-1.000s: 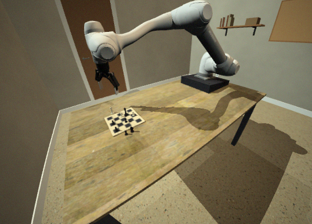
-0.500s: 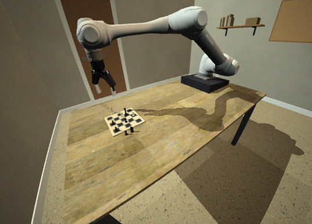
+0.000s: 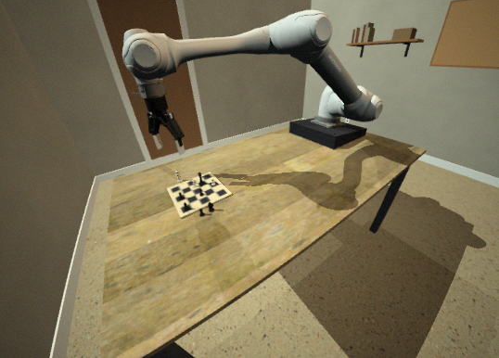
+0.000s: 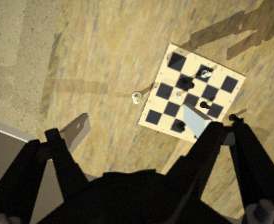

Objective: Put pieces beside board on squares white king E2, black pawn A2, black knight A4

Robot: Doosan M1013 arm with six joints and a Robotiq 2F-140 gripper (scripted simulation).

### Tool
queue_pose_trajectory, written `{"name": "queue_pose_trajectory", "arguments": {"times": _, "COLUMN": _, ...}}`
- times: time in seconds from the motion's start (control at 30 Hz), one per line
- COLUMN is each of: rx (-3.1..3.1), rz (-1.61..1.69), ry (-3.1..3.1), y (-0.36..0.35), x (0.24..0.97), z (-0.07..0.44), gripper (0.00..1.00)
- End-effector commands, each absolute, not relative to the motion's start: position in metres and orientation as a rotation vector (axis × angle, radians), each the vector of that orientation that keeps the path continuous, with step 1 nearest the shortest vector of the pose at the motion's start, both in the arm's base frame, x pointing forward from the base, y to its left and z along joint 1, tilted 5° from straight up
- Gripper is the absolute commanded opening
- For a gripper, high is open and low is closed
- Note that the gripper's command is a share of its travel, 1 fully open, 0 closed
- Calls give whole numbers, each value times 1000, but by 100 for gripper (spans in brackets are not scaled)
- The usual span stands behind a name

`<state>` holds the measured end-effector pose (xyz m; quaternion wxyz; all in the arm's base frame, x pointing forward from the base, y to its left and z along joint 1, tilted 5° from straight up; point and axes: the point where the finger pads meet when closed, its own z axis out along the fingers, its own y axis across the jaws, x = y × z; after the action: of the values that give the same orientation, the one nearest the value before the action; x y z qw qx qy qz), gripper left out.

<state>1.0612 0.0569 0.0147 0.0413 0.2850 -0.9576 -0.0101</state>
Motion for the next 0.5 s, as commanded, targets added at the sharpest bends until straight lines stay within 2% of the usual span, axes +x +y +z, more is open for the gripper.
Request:
{"name": "queue_pose_trajectory", "arguments": {"times": 0.0, "rx": 545, "rz": -16, "ry": -3008, "y": 57, "x": 1061, "z": 13, "gripper": 100}}
{"name": "queue_pose_trajectory", "arguments": {"times": 0.47, "rx": -581, "rz": 19, "ry": -3003, "y": 57, "x": 1060, "z": 2, "gripper": 100}}
